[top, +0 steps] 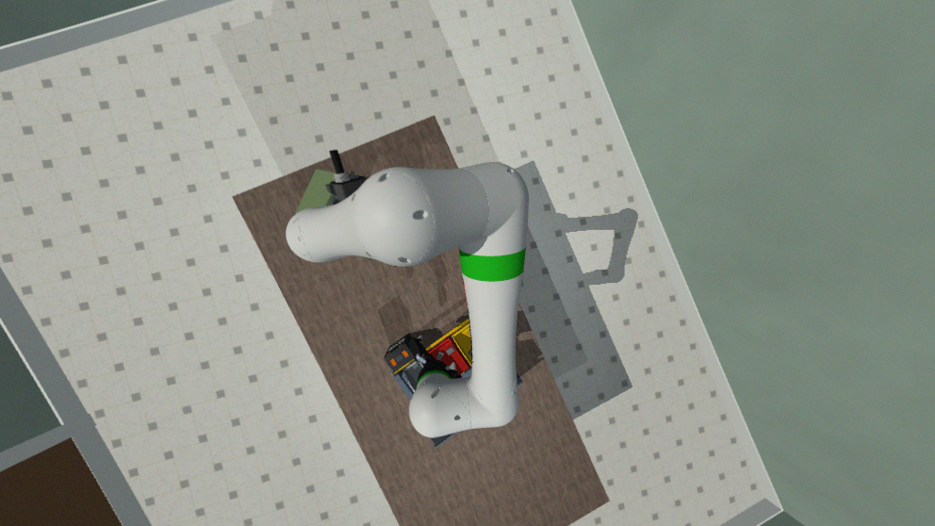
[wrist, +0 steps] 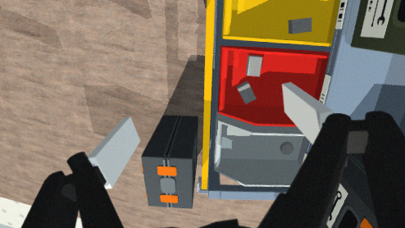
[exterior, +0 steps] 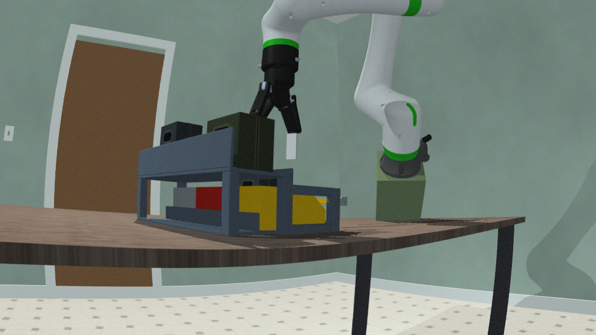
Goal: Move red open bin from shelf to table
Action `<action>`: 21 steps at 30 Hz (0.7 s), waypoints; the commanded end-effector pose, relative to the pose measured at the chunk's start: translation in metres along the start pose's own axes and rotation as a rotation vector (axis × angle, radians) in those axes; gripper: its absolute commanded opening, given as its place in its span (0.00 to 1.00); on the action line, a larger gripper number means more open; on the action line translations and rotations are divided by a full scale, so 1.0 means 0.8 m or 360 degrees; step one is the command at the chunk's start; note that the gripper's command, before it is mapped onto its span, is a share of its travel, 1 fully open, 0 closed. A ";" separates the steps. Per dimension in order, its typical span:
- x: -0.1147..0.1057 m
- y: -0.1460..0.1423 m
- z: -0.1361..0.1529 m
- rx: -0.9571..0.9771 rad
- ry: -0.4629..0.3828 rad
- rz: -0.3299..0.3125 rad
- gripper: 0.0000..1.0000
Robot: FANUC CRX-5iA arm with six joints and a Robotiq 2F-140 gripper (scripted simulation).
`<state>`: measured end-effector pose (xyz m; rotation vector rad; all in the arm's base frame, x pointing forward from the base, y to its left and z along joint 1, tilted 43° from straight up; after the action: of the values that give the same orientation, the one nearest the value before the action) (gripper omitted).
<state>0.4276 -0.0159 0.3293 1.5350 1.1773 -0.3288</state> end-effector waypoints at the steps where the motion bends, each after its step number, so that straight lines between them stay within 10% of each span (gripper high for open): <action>1: 0.000 0.000 0.000 -0.0025 0.0000 0.0001 1.00; 21: 0.000 0.001 0.000 -0.0477 0.0000 0.0001 1.00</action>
<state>0.4279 -0.0157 0.3298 1.4353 1.1756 -0.2608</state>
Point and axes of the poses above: the point where the finger pads meet when closed, its own x axis out along the fingers, its own y axis across the jaws, z = x × y, the point moved 7 cm from there along -x, back along the fingers, and after that the axes turned 14 degrees about x, right-handed, at the moved point
